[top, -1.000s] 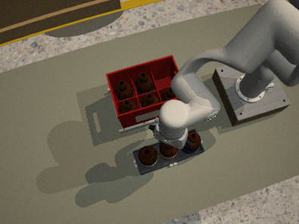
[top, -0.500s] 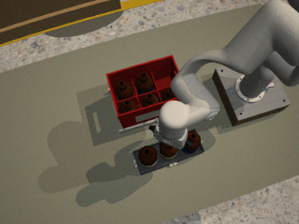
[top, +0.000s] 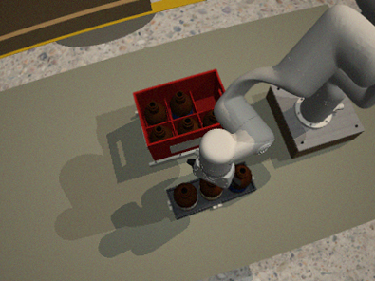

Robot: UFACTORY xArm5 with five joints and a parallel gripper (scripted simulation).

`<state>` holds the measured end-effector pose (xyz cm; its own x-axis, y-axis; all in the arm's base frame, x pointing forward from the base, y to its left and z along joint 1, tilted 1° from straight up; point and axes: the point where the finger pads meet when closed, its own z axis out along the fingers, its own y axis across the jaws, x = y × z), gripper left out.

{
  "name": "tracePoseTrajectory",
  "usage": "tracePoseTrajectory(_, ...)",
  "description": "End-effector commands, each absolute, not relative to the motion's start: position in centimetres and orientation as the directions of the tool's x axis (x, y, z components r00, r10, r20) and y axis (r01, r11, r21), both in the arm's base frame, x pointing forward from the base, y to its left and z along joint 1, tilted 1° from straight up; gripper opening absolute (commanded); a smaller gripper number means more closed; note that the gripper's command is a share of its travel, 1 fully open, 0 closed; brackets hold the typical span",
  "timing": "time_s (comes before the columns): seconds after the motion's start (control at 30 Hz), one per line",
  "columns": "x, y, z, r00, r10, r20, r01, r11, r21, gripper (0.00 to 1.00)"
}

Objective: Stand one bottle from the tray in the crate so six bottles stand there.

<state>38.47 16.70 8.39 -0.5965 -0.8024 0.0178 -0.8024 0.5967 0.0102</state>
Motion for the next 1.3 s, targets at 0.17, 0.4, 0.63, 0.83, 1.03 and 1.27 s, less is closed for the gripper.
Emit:
tracePoseTrajectory(0.17, 38.6, 16.8, 7.5, -0.597, -0.802, 0.014, -0.802, 0.597, 0.008, 0.65)
tracePoseTrajectory(0.4, 38.6, 16.8, 6.9, -0.597, -0.802, 0.014, -0.802, 0.597, 0.008, 0.65)
tracePoseTrajectory(0.63, 38.6, 16.8, 6.6, -0.597, -0.802, 0.014, -0.802, 0.597, 0.008, 0.65)
tracePoseTrajectory(0.83, 38.6, 16.8, 6.5, -0.597, -0.802, 0.014, -0.802, 0.597, 0.008, 0.65)
tracePoseTrajectory(1.03, 38.6, 16.8, 6.5, -0.597, -0.802, 0.014, -0.802, 0.597, 0.008, 0.65)
tracePoseTrajectory(1.27, 38.6, 16.8, 6.5, -0.597, -0.802, 0.014, -0.802, 0.597, 0.008, 0.65)
